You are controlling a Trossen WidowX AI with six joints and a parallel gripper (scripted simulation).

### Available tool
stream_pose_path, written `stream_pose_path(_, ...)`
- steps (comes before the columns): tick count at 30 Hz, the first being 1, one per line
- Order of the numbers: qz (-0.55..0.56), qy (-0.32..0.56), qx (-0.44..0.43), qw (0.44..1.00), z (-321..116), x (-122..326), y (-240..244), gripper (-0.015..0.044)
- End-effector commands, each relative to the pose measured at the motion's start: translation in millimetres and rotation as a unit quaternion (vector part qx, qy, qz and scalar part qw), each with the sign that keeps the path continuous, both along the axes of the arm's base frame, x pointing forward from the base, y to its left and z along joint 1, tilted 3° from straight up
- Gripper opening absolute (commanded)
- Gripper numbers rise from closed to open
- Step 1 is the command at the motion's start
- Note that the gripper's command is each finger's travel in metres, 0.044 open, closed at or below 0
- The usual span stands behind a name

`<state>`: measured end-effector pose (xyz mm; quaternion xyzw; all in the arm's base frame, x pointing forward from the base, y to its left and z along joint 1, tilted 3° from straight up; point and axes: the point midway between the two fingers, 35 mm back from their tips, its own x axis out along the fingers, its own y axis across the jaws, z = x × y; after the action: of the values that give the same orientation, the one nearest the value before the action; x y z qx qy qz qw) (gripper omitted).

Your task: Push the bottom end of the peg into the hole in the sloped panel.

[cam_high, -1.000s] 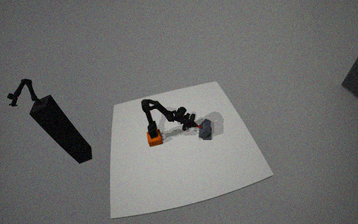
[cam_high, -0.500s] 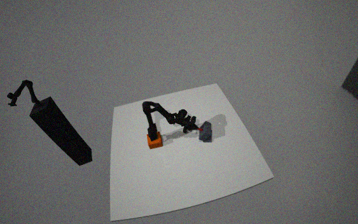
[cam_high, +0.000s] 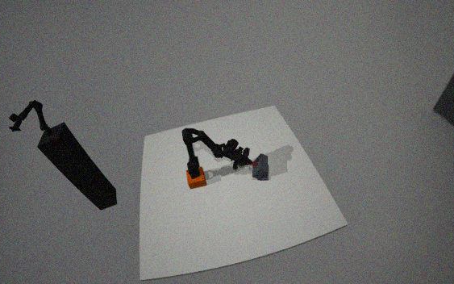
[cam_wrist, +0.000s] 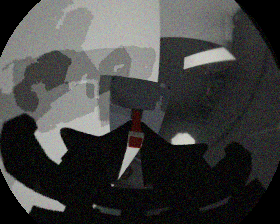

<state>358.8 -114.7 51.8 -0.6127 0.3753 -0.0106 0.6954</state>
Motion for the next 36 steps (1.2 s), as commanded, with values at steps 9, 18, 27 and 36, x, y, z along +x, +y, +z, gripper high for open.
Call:
stream_pose_path(9,0.003,-0.001,-0.001,1.0,-2.8,5.2,-2.4,0.0)
stream_pose_path(18,0.003,-0.001,-0.001,1.0,-4.7,7.7,-4.3,0.0)
stream_pose_path(27,0.003,-0.001,-0.001,1.0,-6.4,10.3,-6.0,0.0)
stream_pose_path(36,0.003,-0.001,-0.001,1.0,-7.4,13.1,-7.2,0.0)
